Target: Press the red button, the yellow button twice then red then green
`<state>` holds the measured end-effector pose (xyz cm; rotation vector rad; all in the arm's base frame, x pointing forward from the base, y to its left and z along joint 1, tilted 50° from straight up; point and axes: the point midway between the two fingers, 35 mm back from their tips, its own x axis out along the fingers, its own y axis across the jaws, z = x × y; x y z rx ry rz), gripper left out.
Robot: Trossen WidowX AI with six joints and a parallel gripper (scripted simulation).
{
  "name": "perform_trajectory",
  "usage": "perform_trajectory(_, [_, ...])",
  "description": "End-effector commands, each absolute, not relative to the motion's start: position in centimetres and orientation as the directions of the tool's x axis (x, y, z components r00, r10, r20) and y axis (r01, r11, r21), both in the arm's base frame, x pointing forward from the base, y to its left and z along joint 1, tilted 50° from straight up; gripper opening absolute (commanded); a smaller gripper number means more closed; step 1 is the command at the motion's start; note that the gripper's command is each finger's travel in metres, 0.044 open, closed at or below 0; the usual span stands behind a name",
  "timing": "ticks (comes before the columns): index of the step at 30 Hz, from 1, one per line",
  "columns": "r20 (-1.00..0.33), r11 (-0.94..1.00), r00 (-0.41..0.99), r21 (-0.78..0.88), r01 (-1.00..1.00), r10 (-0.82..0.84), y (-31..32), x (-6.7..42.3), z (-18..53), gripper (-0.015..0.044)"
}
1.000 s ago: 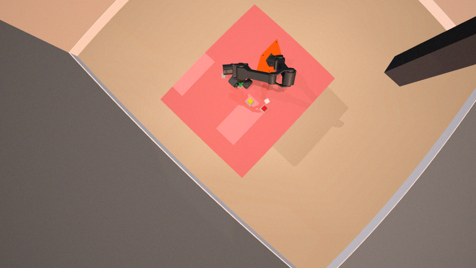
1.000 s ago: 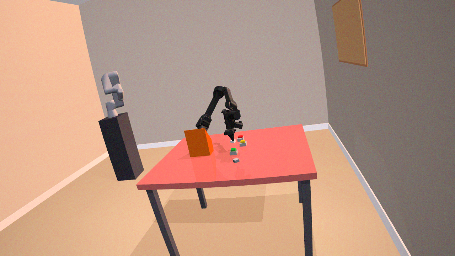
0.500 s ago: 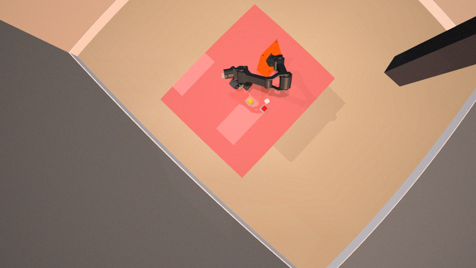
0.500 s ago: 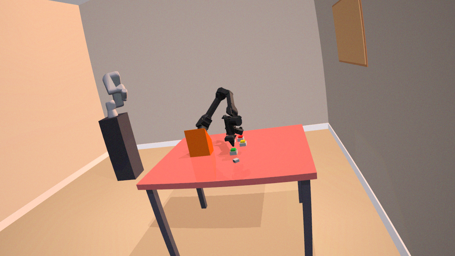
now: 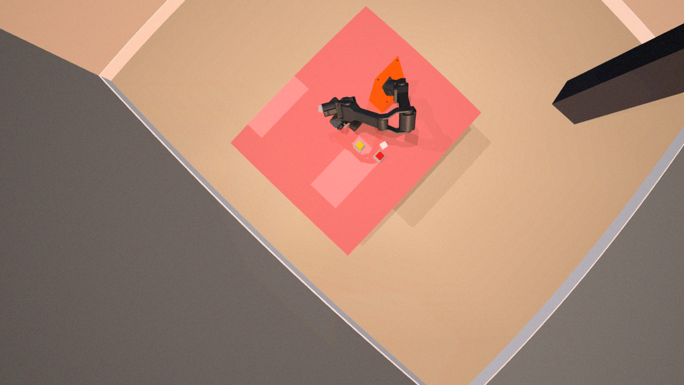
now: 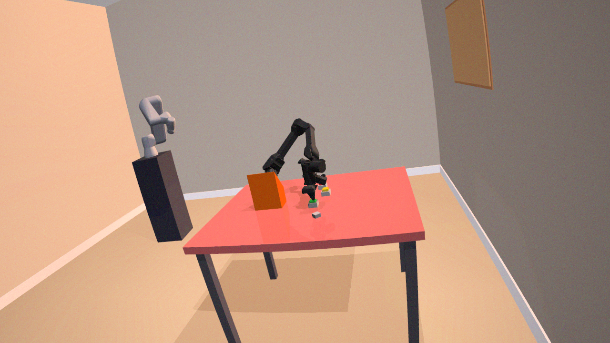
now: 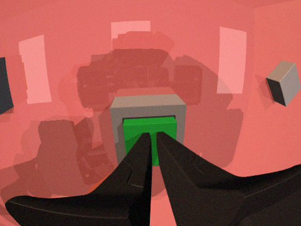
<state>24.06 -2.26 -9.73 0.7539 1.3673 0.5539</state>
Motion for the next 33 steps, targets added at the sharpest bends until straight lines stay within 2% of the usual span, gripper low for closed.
perform_trajectory(1, [-0.649,0.643,0.129,0.760,0.089,0.749,-1.8,23.6,-10.0,0.0020])
perform_trajectory(17, [-0.649,0.643,0.129,0.760,0.089,0.749,-1.8,23.6,-10.0,0.0020])
perform_trajectory(24, [-0.651,0.645,0.129,0.759,0.089,0.748,-4.4,23.2,-7.7,0.0020])
perform_trajectory(27, [-0.659,0.652,0.128,0.752,0.093,0.741,-4.0,24.4,-5.9,0.0099])
perform_trajectory(33, [-0.673,0.666,0.131,0.739,0.099,0.728,-0.6,27.7,2.6,0.0256])
